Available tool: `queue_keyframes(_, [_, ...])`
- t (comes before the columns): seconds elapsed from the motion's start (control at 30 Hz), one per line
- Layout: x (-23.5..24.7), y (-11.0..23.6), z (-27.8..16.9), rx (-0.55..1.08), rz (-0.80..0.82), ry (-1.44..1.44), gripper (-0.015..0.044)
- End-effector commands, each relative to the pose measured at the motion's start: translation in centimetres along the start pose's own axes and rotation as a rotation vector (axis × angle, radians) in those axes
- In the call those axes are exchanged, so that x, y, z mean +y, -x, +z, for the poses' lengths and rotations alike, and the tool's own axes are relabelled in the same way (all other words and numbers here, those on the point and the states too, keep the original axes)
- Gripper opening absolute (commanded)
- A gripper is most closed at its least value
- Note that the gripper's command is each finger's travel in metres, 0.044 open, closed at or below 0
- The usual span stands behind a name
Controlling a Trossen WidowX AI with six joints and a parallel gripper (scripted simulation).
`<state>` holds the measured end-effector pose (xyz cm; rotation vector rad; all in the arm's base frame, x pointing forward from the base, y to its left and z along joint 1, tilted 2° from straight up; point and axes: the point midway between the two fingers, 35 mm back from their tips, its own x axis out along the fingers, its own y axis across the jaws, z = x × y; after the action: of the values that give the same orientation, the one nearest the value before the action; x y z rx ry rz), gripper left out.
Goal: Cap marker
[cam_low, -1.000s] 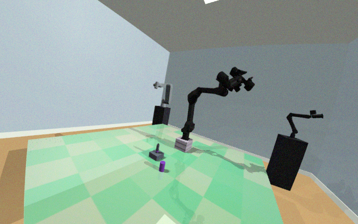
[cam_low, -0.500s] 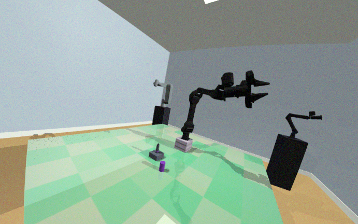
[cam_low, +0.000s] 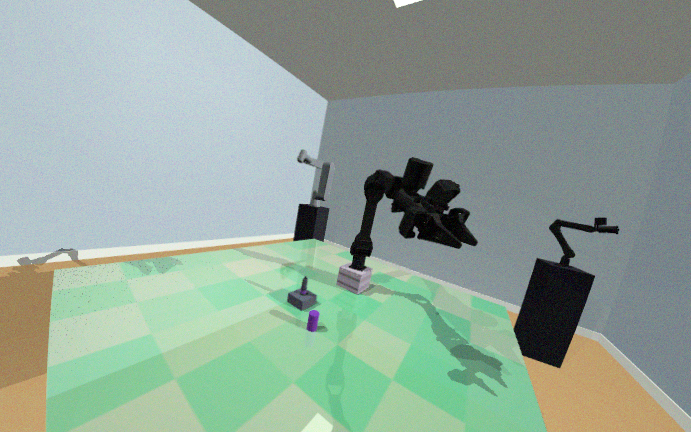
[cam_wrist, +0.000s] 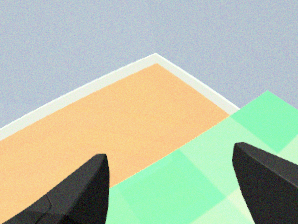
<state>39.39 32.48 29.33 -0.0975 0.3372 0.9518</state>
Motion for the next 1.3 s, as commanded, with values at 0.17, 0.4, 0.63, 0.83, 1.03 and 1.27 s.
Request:
queue_keyframes(0.17, [-8.8,2.1,-9.6,0.285,-0.31,-0.596,0.0252])
queue_keyframes(0.4, [-14.5,7.6,-18.2,0.464,-0.686,-1.123,0.0252])
queue_keyframes(0.63, [-17.4,14.4,-24.7,0.554,-1.083,-1.538,0.0252])
queue_keyframes(0.83, [-17.5,17.9,-27.6,0.571,-1.338,-1.76,0.0252])
queue_keyframes(1.03, [-17.6,16.8,-30.6,0.571,-1.338,-1.76,0.0252])
queue_keyframes(1.27, [-17.8,16.2,-32.1,0.571,-1.338,-1.76,0.0252])
